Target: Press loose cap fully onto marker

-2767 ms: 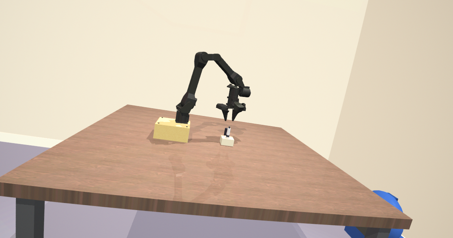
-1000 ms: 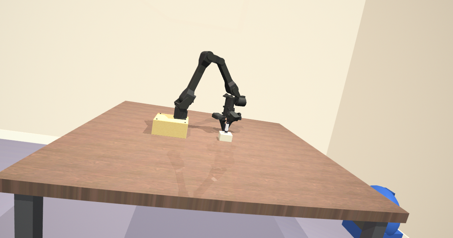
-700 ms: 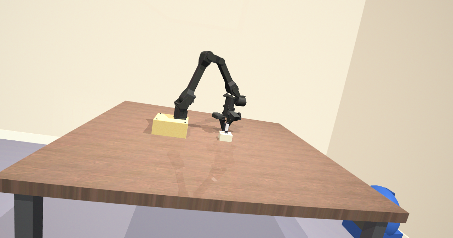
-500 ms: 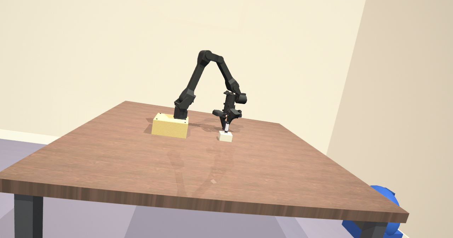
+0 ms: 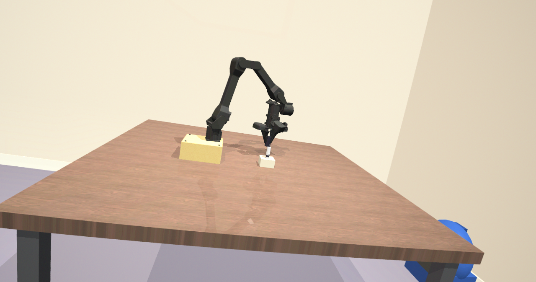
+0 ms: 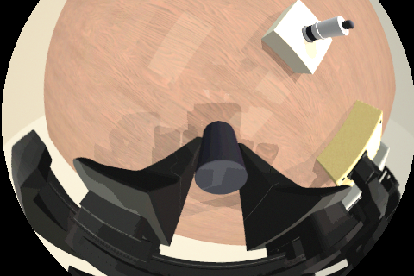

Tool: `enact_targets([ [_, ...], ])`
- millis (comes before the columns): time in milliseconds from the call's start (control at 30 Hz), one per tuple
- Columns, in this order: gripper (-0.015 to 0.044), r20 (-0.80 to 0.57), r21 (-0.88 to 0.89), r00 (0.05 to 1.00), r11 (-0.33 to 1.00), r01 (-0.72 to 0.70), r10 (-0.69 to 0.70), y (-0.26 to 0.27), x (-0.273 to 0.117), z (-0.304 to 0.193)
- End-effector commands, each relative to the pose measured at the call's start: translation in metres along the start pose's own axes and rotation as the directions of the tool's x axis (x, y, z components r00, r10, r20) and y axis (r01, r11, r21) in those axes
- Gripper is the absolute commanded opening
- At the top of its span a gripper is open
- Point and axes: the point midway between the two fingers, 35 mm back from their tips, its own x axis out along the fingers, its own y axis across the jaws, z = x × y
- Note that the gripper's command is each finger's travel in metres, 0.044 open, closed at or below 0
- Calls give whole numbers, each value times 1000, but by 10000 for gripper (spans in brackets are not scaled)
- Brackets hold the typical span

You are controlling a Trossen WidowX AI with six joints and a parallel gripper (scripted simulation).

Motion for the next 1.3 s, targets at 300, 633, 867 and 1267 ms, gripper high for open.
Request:
enact_targets([
  [300,0,13,12,1000,1000,-4,4,-13,-18,39],
  [633,0,19,20,1000,1000,-2,2,-28,-29,67],
  [867,0,19,15,1000,1000,0,0,-41,-38,85],
  [1267,0,18,6,1000,1000,2,-2,-65,-53,112],
])
